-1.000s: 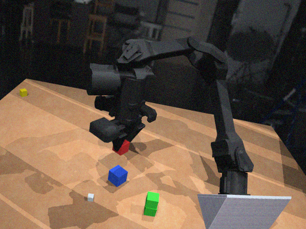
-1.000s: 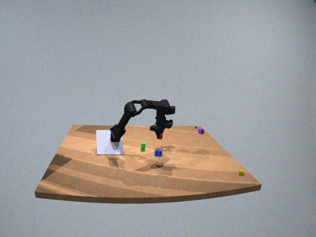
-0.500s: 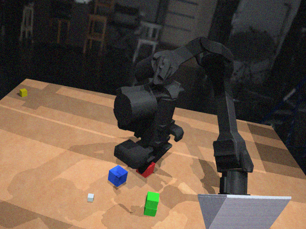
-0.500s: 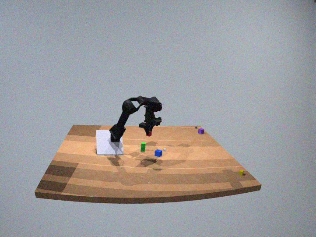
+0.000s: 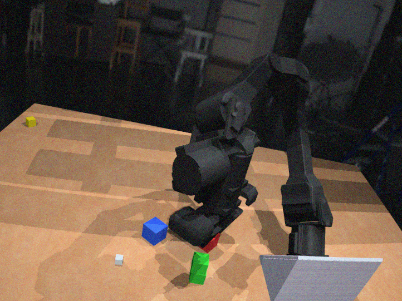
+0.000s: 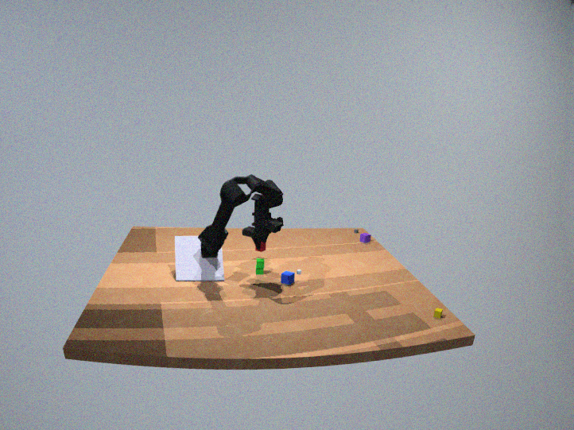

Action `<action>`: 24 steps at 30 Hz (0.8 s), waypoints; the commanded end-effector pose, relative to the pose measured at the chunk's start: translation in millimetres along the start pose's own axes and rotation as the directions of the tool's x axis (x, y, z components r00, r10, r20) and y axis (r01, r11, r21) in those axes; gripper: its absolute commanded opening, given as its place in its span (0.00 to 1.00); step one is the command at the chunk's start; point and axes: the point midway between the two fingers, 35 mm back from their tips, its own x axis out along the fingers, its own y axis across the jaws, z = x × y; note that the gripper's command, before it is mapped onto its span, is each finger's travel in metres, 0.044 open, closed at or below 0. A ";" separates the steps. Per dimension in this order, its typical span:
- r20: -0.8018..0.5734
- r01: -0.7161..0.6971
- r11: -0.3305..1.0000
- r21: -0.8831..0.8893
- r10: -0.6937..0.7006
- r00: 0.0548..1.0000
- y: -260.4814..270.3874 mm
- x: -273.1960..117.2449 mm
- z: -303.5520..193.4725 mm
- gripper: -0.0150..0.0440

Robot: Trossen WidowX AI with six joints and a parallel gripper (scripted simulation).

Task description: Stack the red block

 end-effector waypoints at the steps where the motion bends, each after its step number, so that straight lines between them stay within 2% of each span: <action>1: 0.002 0.003 1.000 -0.002 -0.003 1.000 -2.1 10.6 0.4 0.25; 11: 0.003 0.004 1.000 -0.001 -0.004 1.000 -2.3 40.1 0.6 0.25; 24: 0.003 0.004 1.000 -0.001 -0.004 1.000 -2.4 40.9 0.6 0.25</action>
